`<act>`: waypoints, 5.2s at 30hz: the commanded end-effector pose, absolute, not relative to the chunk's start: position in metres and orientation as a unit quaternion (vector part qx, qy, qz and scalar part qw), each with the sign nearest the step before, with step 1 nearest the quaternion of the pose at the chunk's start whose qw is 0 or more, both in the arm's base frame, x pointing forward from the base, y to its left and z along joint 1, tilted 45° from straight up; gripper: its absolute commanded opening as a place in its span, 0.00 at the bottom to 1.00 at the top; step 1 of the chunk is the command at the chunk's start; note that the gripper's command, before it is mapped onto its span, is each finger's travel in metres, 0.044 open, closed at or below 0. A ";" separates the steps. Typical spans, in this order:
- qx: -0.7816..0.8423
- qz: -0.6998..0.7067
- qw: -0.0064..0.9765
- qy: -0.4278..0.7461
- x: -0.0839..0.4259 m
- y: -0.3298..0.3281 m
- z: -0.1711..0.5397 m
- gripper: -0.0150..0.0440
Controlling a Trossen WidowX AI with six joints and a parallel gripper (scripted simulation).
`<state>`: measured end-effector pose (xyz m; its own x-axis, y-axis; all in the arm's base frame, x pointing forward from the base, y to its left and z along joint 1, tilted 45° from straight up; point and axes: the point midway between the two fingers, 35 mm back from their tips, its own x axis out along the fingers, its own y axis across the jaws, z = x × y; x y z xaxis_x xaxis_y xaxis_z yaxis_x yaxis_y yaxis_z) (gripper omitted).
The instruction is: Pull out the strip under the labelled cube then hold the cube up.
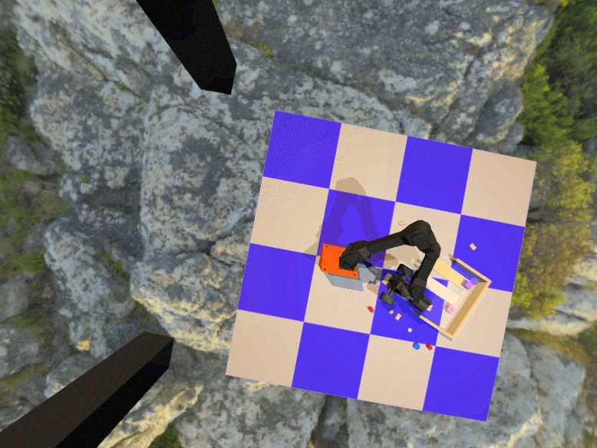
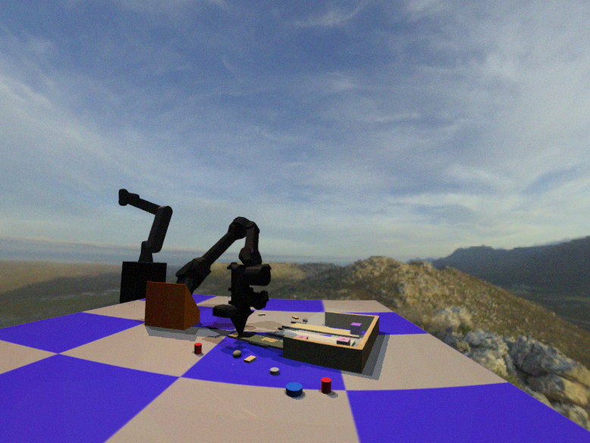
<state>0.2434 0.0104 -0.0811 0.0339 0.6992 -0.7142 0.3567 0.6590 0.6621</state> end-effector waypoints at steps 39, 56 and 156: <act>0.387 0.142 0.594 0.691 0.179 0.031 -0.069 0.25; 0.387 0.142 0.594 0.691 0.171 0.033 -0.067 0.25; 0.347 0.185 0.621 0.678 0.357 -0.068 -0.071 1.00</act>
<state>0.3453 -0.0645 -0.0683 0.0121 0.6972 -0.7168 0.2342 0.6949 0.6799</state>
